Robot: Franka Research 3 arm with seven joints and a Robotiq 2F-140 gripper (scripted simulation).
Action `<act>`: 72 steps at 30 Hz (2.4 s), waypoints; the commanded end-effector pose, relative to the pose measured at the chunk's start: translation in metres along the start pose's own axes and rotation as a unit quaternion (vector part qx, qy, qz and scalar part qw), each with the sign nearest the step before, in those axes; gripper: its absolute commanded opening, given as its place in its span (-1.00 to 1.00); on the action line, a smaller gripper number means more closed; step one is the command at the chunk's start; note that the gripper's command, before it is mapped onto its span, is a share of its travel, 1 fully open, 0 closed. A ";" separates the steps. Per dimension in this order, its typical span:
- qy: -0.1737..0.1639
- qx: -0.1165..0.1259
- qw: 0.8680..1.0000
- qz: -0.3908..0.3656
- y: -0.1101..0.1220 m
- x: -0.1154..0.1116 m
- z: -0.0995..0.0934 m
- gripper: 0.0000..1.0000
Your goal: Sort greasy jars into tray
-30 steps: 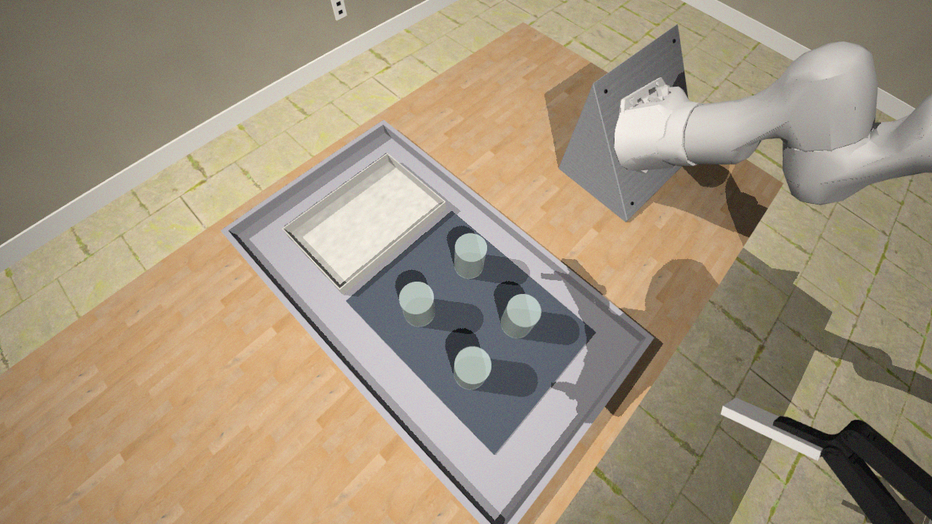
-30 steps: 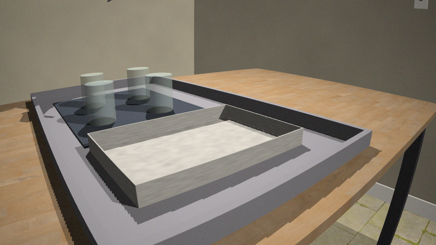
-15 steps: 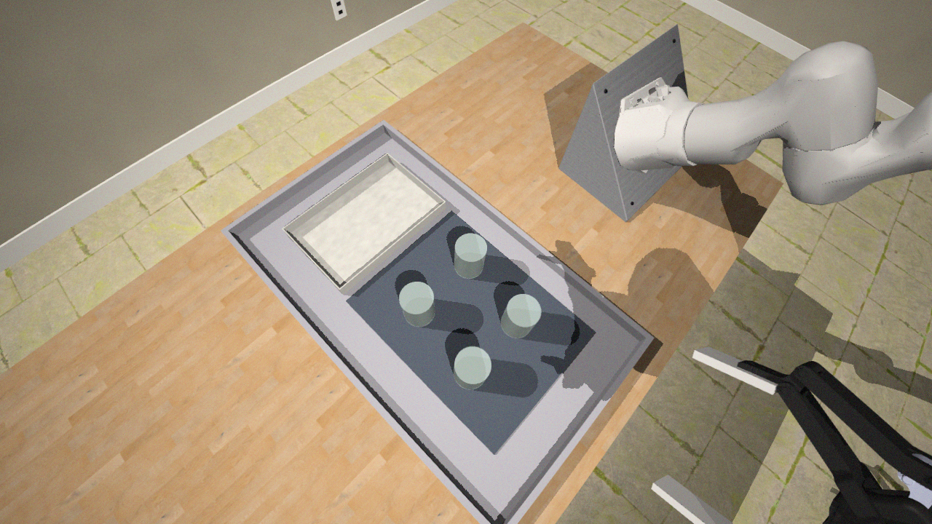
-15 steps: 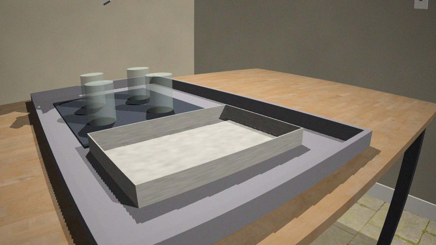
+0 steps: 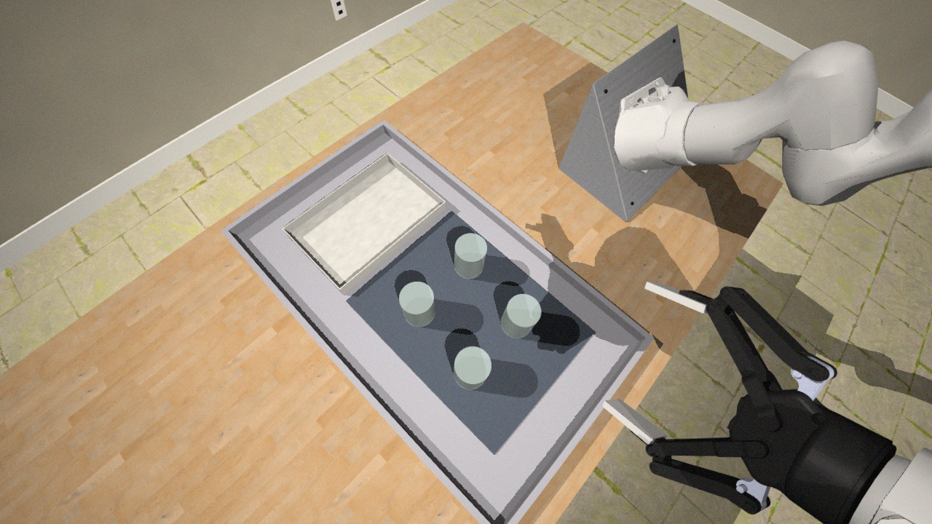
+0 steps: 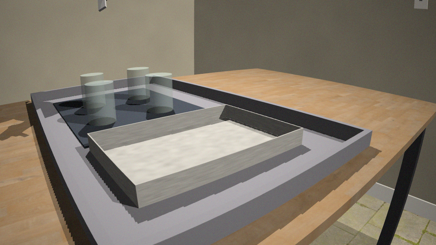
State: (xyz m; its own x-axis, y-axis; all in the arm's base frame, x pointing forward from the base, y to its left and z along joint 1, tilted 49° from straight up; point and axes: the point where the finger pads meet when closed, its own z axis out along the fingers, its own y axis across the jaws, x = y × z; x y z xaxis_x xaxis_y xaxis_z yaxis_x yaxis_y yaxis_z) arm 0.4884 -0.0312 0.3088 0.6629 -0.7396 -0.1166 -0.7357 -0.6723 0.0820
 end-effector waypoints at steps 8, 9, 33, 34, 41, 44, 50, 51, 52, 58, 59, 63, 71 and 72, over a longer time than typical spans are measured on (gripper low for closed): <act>-0.020 -0.011 0.999 0.037 0.027 0.004 0.058 1.00; -0.023 -0.013 0.999 0.040 0.030 0.004 0.064 1.00; -0.074 -0.051 0.991 0.096 0.088 0.001 0.183 1.00; -0.077 -0.052 0.991 0.099 0.091 0.001 0.189 1.00; -0.094 -0.065 0.986 0.119 0.112 0.001 0.231 1.00; -0.128 -0.074 0.973 0.178 0.104 0.002 0.221 1.00; -0.128 -0.074 0.973 0.178 0.104 0.002 0.221 1.00; -0.128 -0.074 0.973 0.178 0.104 0.002 0.221 1.00; -0.128 -0.074 0.973 0.178 0.104 0.002 0.221 1.00; -0.152 -0.073 0.959 0.227 0.096 0.012 0.220 1.00; -0.152 -0.073 0.959 0.227 0.096 0.012 0.220 1.00; -0.175 -0.071 0.944 0.271 0.090 0.021 0.220 1.00; -0.198 -0.070 0.924 0.318 0.083 0.030 0.220 1.00; -0.198 -0.070 0.924 0.318 0.083 0.030 0.220 1.00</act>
State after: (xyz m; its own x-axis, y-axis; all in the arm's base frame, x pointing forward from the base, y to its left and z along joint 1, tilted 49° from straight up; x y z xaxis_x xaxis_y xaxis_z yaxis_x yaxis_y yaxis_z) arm 0.4153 -0.1023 0.0953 0.0941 -0.9334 -0.3462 -0.9152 -0.2180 0.3389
